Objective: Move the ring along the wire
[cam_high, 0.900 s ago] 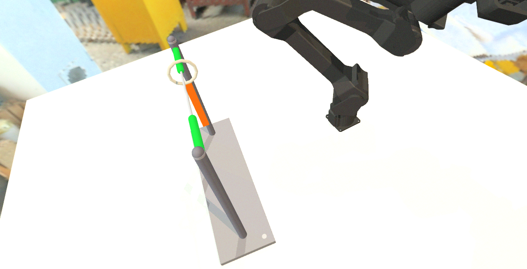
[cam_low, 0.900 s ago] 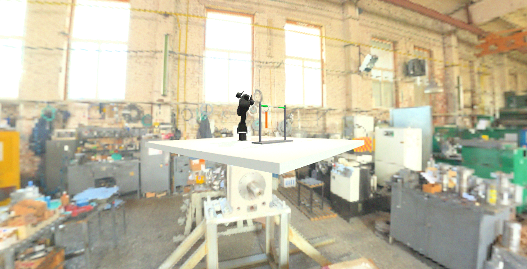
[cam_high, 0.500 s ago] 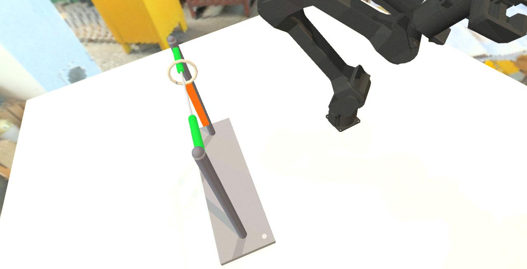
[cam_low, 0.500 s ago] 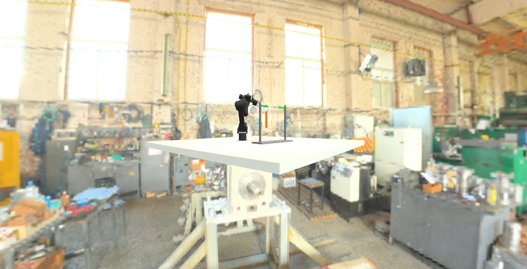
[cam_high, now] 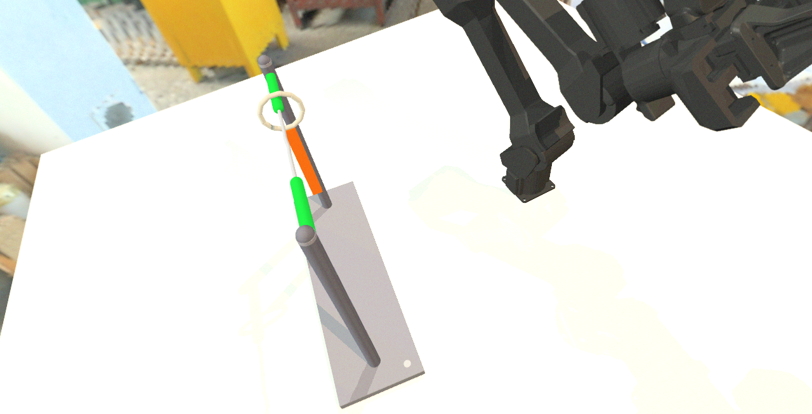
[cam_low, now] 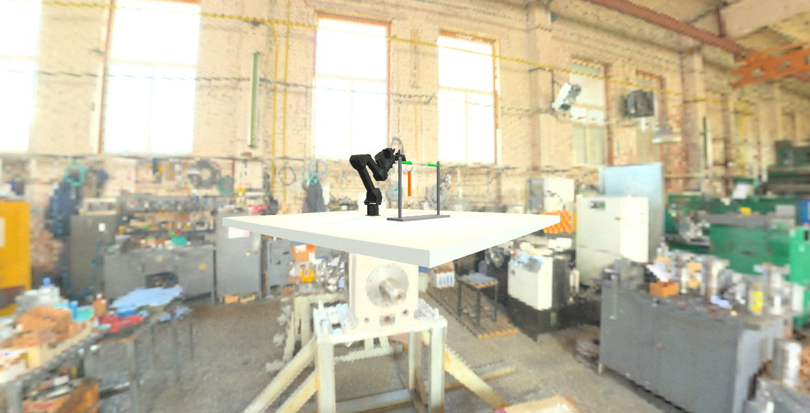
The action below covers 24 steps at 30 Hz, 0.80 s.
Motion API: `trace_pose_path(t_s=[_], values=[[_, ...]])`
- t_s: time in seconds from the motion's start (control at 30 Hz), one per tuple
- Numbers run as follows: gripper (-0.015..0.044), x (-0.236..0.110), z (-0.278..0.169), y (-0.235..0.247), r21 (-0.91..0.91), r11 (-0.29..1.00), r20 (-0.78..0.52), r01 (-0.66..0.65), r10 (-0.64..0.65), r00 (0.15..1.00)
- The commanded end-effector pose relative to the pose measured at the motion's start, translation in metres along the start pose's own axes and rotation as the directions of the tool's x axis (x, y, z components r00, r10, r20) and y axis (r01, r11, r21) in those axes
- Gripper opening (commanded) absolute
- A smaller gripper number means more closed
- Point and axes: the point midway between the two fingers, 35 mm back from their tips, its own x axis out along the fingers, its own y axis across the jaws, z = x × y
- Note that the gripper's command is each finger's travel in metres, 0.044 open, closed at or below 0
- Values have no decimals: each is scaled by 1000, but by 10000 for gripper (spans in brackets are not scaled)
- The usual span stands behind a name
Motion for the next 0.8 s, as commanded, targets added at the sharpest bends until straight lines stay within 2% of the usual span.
trace_pose_path(t_s=[0.0, 0.4, 0.77], values=[[160, -3, -12, -23, -129, 991, -49, 25, -31, 998], [160, -21, -29, -98, -437, 895, -162, 91, -177, 971], [160, -58, -28, -169, -640, 757, -239, 134, -362, 901]])
